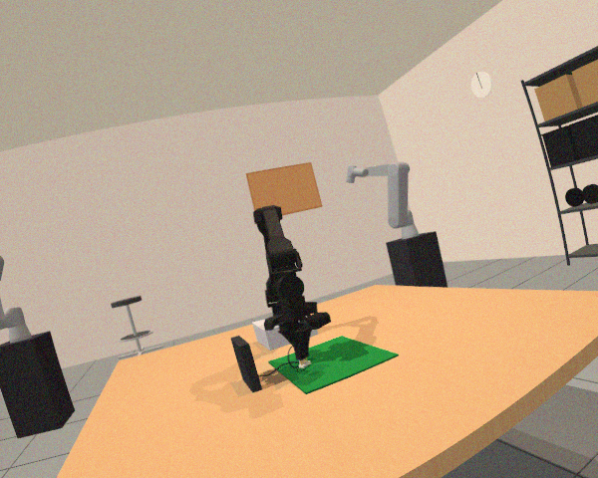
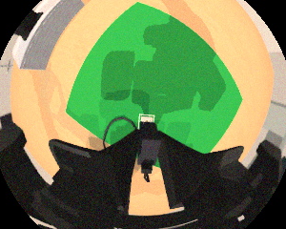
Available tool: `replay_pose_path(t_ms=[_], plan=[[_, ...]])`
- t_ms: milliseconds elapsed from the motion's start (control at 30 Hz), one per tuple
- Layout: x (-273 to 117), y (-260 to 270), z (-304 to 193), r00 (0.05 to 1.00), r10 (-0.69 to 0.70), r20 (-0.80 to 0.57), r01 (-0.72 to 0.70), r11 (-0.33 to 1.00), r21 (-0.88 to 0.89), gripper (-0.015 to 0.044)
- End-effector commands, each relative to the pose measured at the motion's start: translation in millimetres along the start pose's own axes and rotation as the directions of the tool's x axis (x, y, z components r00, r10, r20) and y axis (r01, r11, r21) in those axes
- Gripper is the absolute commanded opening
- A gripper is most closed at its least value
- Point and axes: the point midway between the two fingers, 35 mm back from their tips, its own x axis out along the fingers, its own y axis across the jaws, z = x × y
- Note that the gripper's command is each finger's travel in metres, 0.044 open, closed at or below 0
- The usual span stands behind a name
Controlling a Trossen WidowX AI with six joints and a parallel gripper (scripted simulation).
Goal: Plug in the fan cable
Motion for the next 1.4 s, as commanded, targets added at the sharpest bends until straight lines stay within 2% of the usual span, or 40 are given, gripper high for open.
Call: replay_pose_path(t_ms=[0, 1367], plan=[[1, -1, 0, 1.0, -0.004, 0.004, 0.004, 1.0, 0.005, 0.0], [11, -1, 0, 1.0, -0.004, 0.004, 0.004, 1.0, 0.005, 0.0]])
